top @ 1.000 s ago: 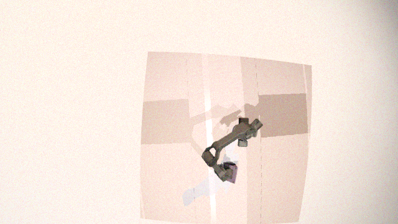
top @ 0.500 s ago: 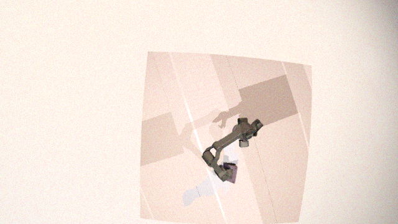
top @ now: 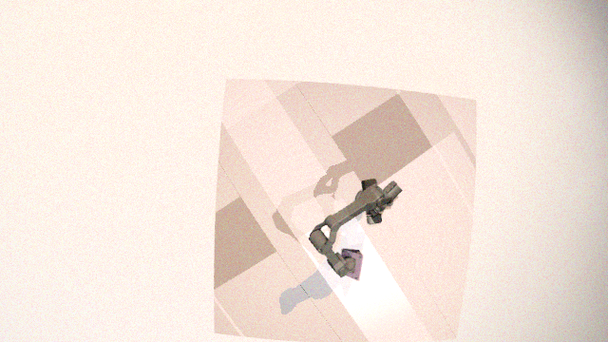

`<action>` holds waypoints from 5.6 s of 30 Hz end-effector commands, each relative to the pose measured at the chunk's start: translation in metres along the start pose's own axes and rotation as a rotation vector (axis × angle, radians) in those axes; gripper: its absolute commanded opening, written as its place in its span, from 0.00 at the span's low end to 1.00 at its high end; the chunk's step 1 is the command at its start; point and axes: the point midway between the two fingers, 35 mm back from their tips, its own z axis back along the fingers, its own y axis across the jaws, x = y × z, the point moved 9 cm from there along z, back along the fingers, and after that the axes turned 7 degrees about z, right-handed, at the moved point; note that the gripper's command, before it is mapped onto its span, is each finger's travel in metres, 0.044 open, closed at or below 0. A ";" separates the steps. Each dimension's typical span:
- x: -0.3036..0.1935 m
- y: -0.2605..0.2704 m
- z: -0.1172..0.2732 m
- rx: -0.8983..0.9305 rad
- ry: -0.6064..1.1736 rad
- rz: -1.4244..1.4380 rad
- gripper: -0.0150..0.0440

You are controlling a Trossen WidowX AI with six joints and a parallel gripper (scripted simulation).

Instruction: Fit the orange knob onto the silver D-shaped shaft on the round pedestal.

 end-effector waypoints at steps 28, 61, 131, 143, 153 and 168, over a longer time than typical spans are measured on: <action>-0.001 0.001 0.002 0.002 -0.002 0.060 0.25; -0.001 0.001 0.002 0.002 -0.002 0.341 0.25; -0.001 -0.003 0.002 0.001 -0.003 0.644 0.25; 0.000 0.000 -0.001 0.001 -0.003 0.844 0.25; -0.001 -0.001 -0.002 0.001 -0.003 0.844 0.25; -0.001 0.000 0.002 0.001 -0.003 0.931 0.25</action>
